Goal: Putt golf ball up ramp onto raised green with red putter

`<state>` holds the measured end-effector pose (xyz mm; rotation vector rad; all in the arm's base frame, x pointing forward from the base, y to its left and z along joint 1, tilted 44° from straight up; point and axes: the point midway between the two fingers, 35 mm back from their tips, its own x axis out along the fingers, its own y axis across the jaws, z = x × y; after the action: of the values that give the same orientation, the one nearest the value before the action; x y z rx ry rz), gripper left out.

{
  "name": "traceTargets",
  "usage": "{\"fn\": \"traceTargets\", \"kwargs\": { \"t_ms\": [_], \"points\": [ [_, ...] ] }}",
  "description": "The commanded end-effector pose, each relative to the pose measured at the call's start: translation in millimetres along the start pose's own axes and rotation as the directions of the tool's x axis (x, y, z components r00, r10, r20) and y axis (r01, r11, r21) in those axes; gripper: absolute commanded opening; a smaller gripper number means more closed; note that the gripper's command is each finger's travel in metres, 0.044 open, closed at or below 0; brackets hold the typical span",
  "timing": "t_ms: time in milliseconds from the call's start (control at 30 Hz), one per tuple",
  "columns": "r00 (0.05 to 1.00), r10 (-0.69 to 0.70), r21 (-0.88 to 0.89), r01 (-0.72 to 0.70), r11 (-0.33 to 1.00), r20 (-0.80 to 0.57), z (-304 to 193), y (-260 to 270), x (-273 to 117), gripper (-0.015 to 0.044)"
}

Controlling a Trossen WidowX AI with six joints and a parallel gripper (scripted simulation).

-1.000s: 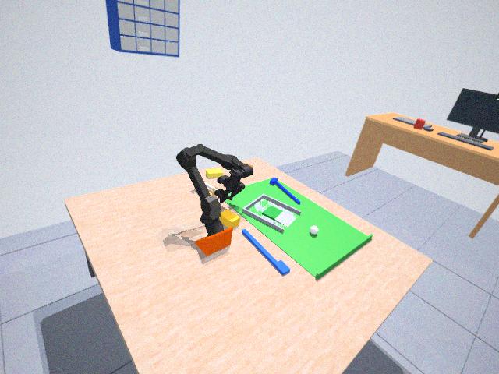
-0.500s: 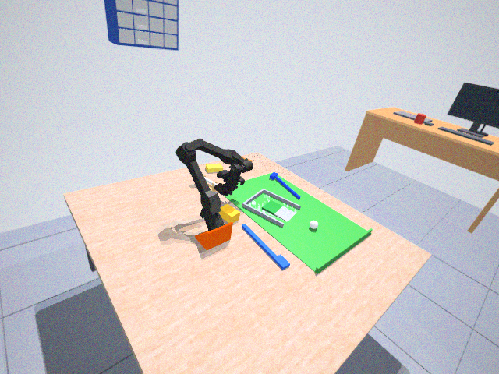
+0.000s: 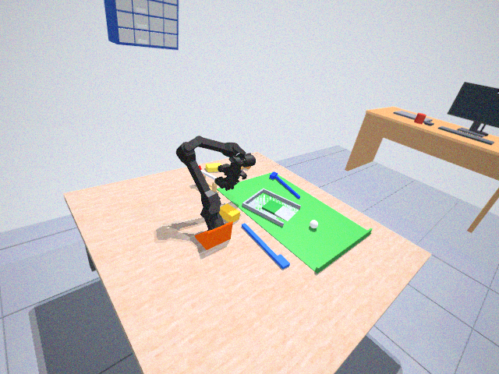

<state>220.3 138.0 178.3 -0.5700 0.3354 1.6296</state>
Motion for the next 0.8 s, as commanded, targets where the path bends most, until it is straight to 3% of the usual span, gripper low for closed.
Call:
{"fn": "traceTargets", "kwargs": {
  "t_ms": [0, 300, 767],
  "points": [
    [0.999, -0.037, 0.036, 0.037, 0.999, 0.004, 8.3, -3.1, -25.8, 0.0],
    [0.998, -0.066, 0.101, 0.066, 0.993, -0.004, 19.4, 2.6, -60.5, 0.0],
    [0.972, -0.028, 0.385, 0.119, 0.915, -0.234, -59.8, -34.1, -84.8, 0.0]
  ]
}}
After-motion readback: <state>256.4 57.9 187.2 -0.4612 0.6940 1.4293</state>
